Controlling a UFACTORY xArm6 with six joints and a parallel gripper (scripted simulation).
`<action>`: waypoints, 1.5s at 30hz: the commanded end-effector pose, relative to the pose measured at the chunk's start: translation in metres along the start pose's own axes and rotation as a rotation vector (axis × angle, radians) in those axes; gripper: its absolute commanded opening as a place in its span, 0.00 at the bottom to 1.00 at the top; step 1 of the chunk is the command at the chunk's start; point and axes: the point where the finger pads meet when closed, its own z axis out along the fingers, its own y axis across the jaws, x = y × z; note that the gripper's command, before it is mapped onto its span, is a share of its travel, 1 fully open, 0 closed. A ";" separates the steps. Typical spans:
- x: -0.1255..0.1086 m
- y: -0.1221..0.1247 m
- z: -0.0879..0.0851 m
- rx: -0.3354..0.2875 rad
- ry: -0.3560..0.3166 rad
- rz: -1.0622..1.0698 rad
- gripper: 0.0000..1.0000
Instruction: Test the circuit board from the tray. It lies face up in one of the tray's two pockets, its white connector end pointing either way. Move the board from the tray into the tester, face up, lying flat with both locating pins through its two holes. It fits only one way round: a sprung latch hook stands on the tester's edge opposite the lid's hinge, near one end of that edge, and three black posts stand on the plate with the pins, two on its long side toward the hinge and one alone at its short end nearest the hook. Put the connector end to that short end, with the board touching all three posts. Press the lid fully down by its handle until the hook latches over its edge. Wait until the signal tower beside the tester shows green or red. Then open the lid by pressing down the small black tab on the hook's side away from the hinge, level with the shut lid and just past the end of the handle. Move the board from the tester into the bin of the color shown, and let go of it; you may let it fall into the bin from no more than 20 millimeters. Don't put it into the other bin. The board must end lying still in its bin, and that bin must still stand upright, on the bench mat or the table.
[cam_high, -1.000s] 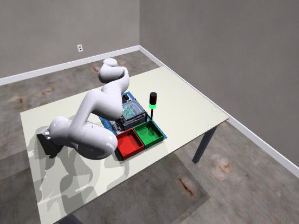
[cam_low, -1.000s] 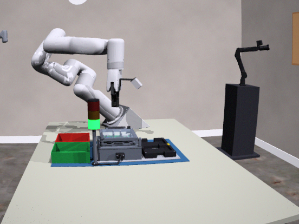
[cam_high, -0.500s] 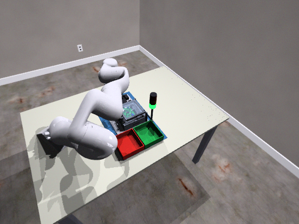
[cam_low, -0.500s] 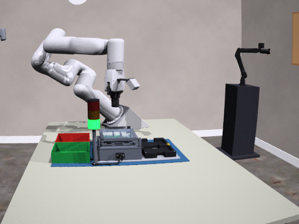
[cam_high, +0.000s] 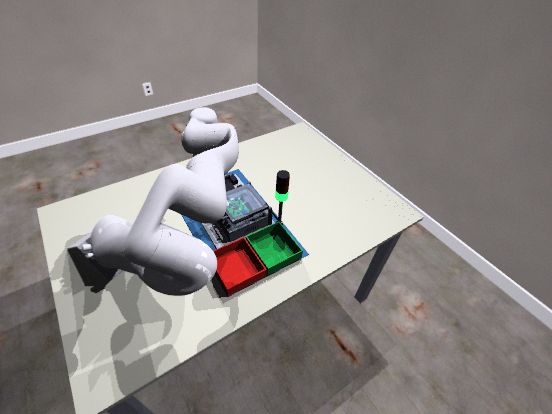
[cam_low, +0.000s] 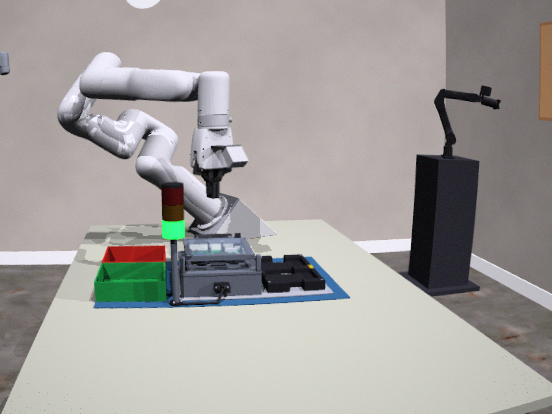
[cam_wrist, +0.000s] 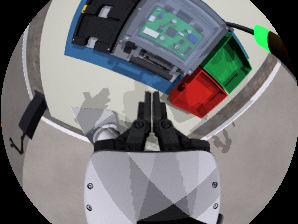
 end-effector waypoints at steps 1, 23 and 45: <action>0.001 0.000 -0.001 -0.005 0.004 0.144 0.00; 0.001 0.000 -0.001 -0.004 0.005 0.505 0.00; 0.001 0.000 -0.001 -0.004 0.005 0.511 0.00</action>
